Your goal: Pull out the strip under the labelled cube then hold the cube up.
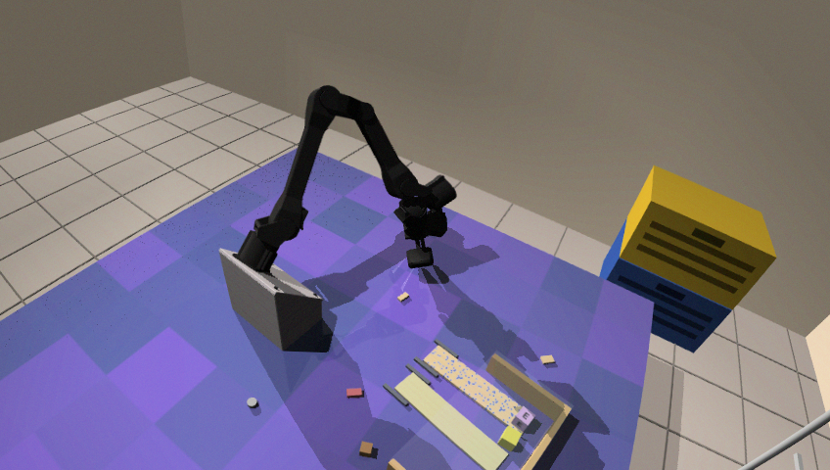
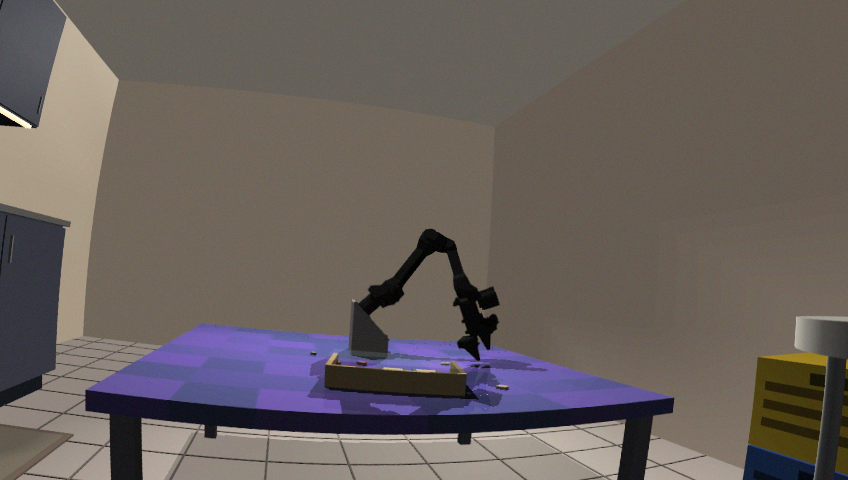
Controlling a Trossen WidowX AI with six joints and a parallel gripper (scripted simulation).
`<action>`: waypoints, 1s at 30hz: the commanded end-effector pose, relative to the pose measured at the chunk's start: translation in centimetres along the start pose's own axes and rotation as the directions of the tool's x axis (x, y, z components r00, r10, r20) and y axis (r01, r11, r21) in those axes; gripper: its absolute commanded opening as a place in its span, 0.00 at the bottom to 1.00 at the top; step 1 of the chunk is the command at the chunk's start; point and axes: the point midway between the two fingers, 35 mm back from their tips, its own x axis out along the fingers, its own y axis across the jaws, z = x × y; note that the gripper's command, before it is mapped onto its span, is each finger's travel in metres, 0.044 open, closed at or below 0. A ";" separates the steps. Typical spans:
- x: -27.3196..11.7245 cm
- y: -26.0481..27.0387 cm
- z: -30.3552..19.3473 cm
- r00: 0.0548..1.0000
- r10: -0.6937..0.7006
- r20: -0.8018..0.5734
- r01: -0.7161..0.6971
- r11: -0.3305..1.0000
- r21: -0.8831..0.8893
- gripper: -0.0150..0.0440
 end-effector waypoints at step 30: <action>-31.5 -27.9 -8.4 0.469 -0.715 0.519 0.449 0.699 0.557 0.93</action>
